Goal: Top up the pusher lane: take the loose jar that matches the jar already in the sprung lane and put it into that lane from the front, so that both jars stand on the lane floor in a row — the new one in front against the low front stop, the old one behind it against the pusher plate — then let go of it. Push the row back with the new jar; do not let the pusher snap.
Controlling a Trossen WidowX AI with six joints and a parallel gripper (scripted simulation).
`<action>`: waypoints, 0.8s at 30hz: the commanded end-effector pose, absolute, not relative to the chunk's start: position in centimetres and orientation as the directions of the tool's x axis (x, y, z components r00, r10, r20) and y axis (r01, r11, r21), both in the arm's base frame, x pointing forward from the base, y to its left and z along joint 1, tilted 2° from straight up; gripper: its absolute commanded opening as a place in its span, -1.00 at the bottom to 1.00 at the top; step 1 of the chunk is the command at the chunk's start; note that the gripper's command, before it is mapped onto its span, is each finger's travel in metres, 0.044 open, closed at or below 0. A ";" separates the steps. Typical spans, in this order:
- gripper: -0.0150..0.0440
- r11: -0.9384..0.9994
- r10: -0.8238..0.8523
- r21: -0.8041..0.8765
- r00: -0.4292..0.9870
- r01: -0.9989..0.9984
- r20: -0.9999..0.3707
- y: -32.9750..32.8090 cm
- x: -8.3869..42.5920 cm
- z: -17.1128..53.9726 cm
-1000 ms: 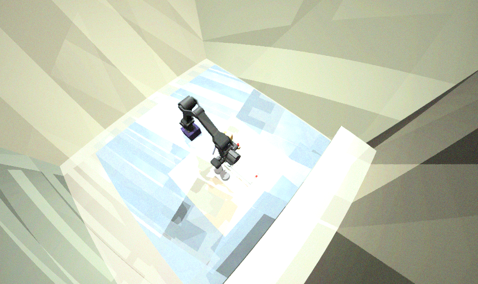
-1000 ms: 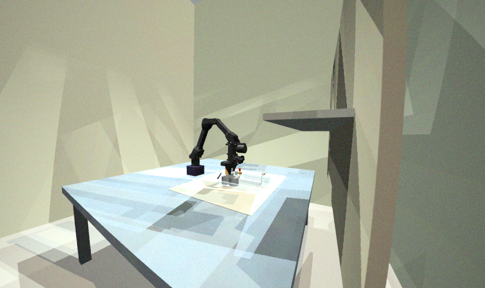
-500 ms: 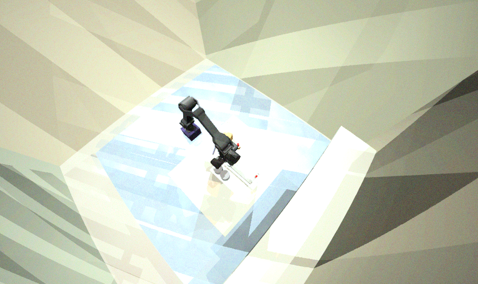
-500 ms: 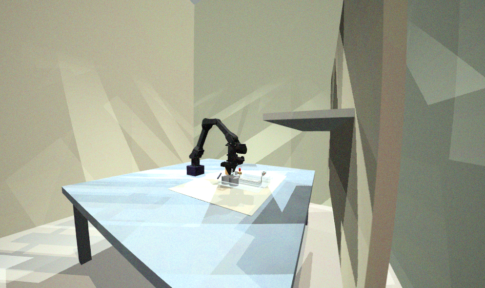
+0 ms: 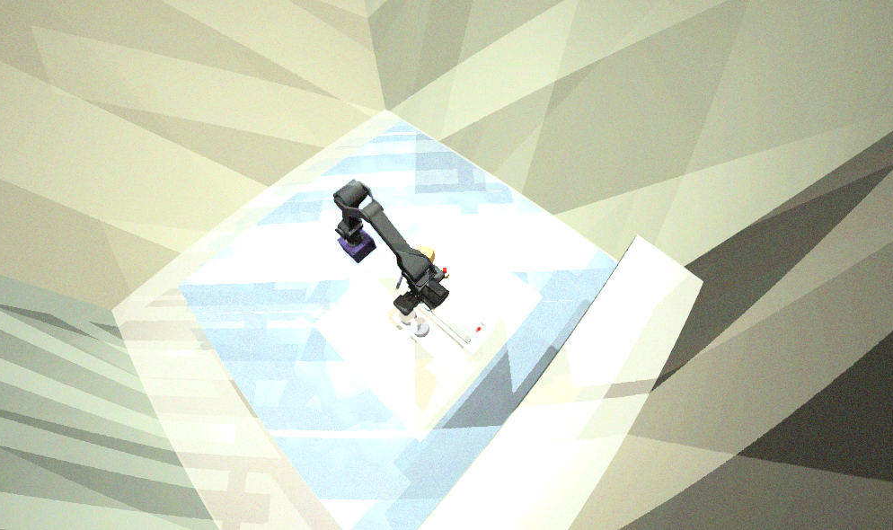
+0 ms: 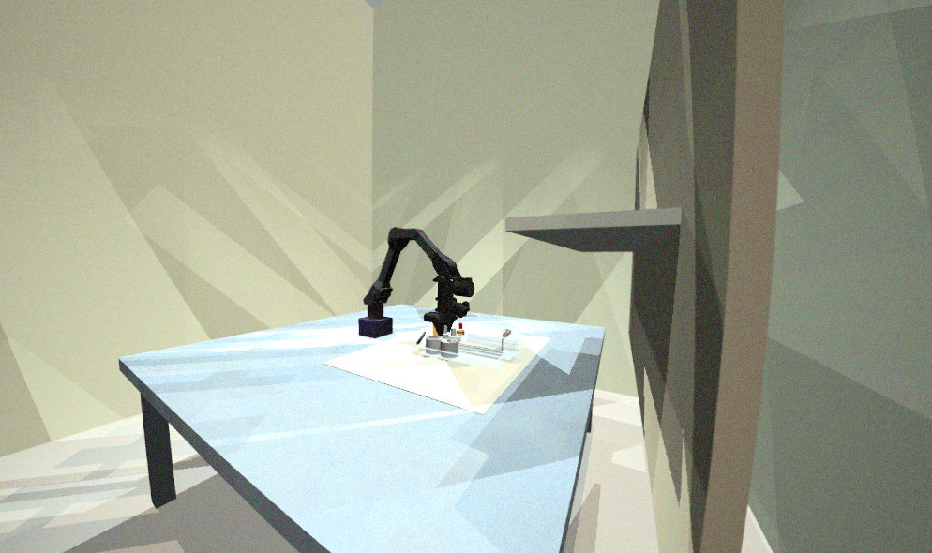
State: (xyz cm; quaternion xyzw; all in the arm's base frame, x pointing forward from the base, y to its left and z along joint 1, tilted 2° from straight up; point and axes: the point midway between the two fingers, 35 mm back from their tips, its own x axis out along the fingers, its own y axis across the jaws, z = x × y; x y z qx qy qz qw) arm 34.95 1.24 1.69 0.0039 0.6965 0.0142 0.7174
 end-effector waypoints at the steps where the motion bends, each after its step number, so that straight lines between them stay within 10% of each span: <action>1: -0.49 1.000 0.024 0.024 0.050 -0.012 -0.998 1.2 35.4 1.7; 24: -0.49 1.000 0.024 0.024 0.049 -0.012 -0.998 1.2 35.1 1.4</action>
